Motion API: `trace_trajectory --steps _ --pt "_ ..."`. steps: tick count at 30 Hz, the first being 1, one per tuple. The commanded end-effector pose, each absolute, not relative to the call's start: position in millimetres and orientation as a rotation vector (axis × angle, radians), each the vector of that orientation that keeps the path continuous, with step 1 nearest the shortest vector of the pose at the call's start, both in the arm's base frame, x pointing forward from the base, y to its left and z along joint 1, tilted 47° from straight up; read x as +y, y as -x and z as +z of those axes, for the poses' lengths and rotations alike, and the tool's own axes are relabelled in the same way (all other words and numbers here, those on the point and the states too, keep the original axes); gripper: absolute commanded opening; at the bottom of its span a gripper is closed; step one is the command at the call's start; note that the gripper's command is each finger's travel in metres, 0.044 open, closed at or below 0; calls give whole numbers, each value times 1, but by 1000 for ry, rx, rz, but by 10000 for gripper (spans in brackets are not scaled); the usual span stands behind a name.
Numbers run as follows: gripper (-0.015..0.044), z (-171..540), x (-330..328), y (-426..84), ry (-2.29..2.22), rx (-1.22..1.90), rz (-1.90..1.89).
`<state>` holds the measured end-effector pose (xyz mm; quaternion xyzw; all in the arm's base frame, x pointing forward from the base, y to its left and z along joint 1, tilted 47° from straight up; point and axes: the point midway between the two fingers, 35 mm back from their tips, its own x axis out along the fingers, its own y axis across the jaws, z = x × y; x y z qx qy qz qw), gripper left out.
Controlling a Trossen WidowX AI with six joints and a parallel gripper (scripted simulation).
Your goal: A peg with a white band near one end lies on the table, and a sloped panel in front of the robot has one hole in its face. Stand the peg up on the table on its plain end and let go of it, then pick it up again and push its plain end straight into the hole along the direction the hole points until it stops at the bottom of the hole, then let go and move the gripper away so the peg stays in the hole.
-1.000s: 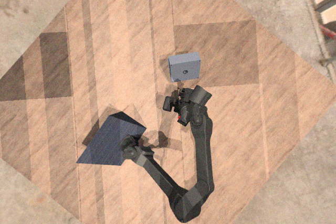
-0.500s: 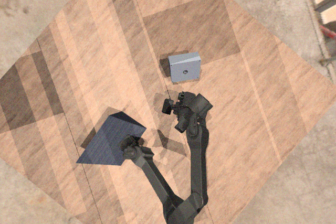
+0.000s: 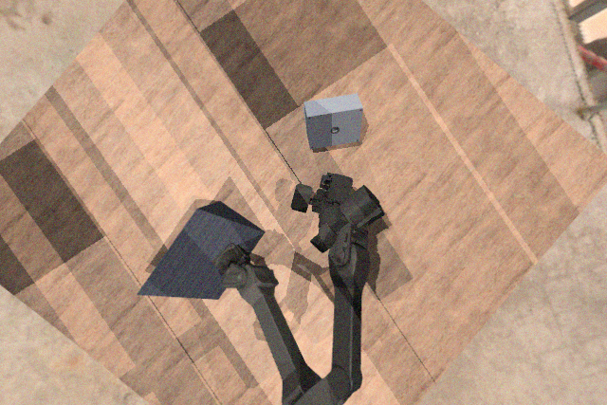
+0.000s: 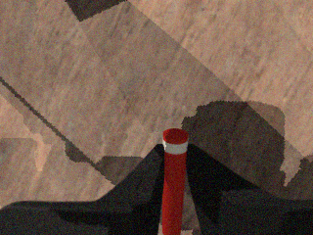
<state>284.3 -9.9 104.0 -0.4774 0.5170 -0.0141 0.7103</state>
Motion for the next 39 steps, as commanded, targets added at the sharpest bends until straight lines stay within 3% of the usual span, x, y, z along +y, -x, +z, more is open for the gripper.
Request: trace_trajectory --steps 1,39 --pt "49 106 -9 -282 1056 1110 -8" --pt "49 120 -10 -261 1018 812 163"
